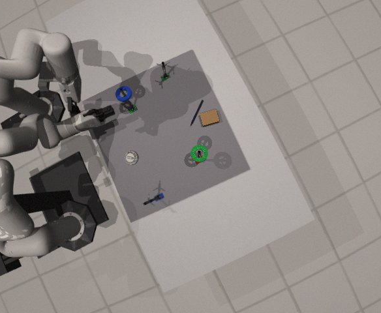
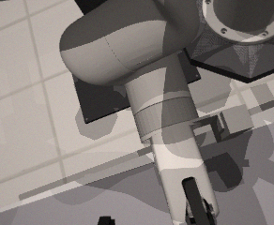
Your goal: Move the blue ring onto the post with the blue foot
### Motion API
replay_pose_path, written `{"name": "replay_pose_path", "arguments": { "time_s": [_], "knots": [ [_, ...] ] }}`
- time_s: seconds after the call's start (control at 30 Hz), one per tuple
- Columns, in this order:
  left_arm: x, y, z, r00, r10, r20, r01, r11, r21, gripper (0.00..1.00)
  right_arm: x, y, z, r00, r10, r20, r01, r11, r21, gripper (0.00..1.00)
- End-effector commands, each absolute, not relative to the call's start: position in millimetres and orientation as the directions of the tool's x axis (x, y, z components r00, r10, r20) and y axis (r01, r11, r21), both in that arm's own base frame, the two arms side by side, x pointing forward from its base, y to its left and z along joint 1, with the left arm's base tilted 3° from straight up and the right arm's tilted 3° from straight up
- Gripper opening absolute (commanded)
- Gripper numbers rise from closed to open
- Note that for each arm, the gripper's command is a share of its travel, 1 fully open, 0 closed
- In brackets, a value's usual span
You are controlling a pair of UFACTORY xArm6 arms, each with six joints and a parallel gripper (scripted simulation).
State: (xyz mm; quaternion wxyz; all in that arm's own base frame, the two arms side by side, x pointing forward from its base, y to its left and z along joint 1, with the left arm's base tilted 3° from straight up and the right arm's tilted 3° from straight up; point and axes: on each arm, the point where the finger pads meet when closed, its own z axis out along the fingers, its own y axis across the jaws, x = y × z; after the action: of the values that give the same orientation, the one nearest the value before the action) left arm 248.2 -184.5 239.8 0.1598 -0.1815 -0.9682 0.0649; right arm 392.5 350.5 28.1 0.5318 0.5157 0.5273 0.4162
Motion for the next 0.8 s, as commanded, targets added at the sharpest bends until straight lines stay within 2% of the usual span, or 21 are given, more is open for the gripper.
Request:
{"name": "replay_pose_path", "arguments": {
  "time_s": [0.0, 0.77],
  "knots": [
    [248.7, -184.9, 240.6, -0.884, 0.372, 0.283, 0.331, 0.925, -0.184, 1.0, 401.5, 385.2, 25.0, 0.038, 0.985, -0.166, 0.082, 0.162, 0.983, 0.24],
    [248.7, -184.9, 240.6, -0.884, 0.372, 0.283, 0.331, 0.925, -0.184, 1.0, 402.3, 393.8, 26.5, 0.023, 0.985, -0.171, 0.074, 0.169, 0.983, 0.24]
  ]
}}
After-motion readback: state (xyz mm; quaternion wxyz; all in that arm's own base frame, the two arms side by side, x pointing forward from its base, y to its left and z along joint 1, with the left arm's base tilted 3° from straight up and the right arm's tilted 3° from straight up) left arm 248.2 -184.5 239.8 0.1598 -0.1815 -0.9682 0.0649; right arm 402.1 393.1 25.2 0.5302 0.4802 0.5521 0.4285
